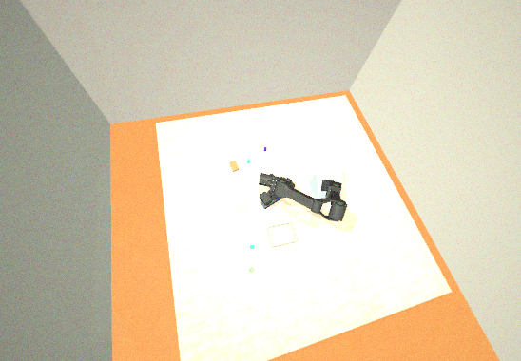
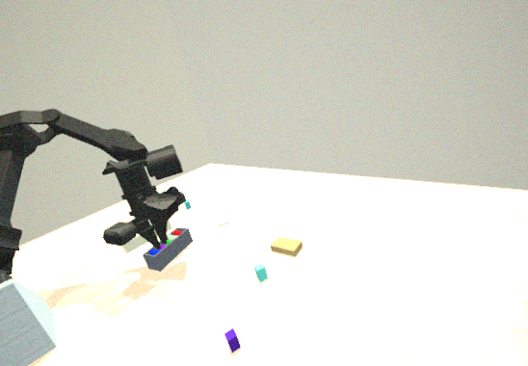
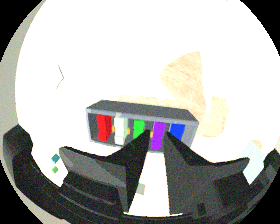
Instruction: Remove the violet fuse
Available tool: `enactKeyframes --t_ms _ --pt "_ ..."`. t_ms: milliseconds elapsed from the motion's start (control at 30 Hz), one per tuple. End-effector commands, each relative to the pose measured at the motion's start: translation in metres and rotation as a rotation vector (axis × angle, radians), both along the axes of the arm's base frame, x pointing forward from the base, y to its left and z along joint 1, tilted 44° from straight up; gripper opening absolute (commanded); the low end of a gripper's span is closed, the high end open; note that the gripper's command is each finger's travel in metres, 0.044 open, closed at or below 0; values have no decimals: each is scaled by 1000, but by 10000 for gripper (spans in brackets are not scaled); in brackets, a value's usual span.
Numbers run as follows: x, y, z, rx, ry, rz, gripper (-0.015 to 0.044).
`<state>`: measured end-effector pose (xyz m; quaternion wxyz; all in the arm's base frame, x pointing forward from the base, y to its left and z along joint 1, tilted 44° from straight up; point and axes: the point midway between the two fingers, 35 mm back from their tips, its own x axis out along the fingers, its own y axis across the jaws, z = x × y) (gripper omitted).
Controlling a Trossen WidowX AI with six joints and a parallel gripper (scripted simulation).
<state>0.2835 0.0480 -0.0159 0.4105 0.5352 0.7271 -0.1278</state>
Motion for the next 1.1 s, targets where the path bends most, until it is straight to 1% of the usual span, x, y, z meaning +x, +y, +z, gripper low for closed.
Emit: enactKeyframes --t_ms 0,200,567,1067 --pt "-2 3 -2 6 9 -4 70" --pt "-2 3 -2 6 9 -4 70" --pt "-1 2 -2 1 3 2 0" --pt "-1 -2 2 1 4 1 0"
